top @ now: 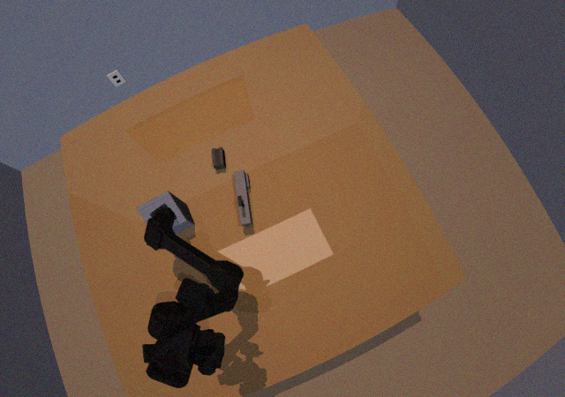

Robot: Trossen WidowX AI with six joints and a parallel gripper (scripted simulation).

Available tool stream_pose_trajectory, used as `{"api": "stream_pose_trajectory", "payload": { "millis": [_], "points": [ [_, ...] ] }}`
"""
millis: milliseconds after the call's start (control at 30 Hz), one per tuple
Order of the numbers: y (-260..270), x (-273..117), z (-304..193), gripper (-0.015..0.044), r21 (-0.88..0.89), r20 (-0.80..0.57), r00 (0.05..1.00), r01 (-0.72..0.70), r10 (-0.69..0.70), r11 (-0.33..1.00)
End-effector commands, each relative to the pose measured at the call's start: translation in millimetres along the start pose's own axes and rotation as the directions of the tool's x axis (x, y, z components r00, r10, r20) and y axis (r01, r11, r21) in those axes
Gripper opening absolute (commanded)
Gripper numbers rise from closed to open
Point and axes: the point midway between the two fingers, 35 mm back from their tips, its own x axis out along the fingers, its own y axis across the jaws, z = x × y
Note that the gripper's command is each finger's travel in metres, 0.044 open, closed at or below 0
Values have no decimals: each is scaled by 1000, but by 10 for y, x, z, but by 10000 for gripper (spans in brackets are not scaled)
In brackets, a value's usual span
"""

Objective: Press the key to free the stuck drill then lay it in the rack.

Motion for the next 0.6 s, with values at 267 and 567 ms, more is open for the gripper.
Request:
{"api": "stream_pose_trajectory", "payload": {
  "millis": [267,567],
  "points": [
    [8,-1,-12,164,-8,3,1000,-1,1,1000],
    [170,123,-700,0,-399,121,992,23,27,917]
  ]
}}
